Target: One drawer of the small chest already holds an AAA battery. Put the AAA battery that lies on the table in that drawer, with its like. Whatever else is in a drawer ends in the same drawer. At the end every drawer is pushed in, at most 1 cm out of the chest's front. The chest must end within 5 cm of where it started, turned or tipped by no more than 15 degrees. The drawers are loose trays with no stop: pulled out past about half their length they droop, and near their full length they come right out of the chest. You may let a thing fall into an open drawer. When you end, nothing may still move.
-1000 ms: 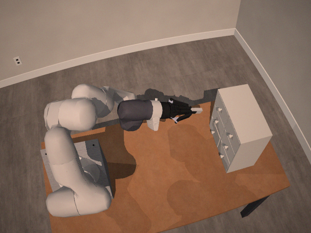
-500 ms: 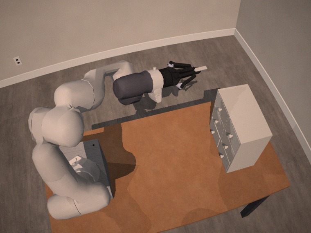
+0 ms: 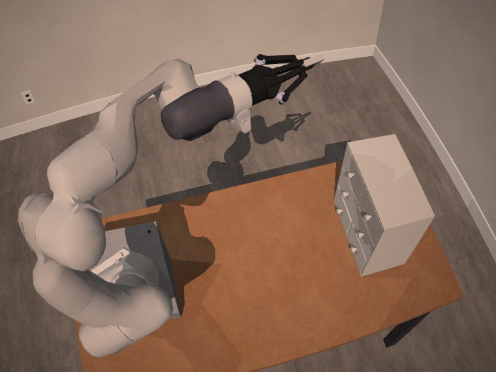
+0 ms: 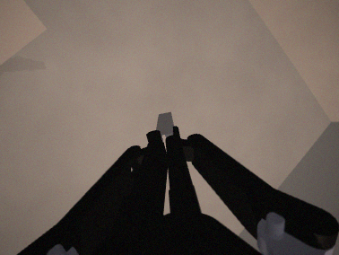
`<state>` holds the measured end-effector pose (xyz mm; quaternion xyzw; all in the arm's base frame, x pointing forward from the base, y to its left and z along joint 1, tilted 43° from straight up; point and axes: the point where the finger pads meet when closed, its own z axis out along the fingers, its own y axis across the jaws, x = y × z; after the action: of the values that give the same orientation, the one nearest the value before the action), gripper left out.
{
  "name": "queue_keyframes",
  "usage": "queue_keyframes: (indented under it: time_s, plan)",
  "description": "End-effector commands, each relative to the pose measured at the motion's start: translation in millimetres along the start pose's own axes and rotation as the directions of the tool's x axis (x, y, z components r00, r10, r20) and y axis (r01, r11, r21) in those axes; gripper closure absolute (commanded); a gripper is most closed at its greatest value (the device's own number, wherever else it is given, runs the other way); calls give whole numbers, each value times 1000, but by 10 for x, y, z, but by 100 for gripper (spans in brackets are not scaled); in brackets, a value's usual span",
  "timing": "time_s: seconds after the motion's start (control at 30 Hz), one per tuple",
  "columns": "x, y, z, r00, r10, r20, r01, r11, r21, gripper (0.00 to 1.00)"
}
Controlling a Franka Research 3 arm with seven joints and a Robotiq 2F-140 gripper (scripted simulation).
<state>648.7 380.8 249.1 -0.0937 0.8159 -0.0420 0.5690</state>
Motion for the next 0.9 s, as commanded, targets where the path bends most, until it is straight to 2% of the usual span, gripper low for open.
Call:
queue_keyframes:
  time_s: [0.0,0.1,0.13,0.27,0.3,0.43,0.47,0.57,0.6,0.8,0.83,0.87]
  plan:
    - [-97,121,-85,999,-11,-48,10,1000,-14,100]
    - [-97,121,-85,999,-11,-48,10,1000,-14,100]
    - [-275,208,-188,999,10,-48,-11,999,-35,100]
    - [-275,208,-188,999,10,-48,-11,999,-35,100]
    - [-464,290,-303,998,32,-50,-35,998,-57,100]
    - [-464,290,-303,998,32,-50,-35,998,-57,100]
    - [-667,365,-434,997,58,-55,-62,995,-81,100]
    - [-667,365,-434,997,58,-55,-62,995,-81,100]
    - [-878,427,-579,994,86,-65,-93,990,-106,100]
    - [-878,427,-579,994,86,-65,-93,990,-106,100]
    - [-1090,472,-733,990,118,-80,-127,983,-131,100]
    - [-1090,472,-733,990,118,-80,-127,983,-131,100]
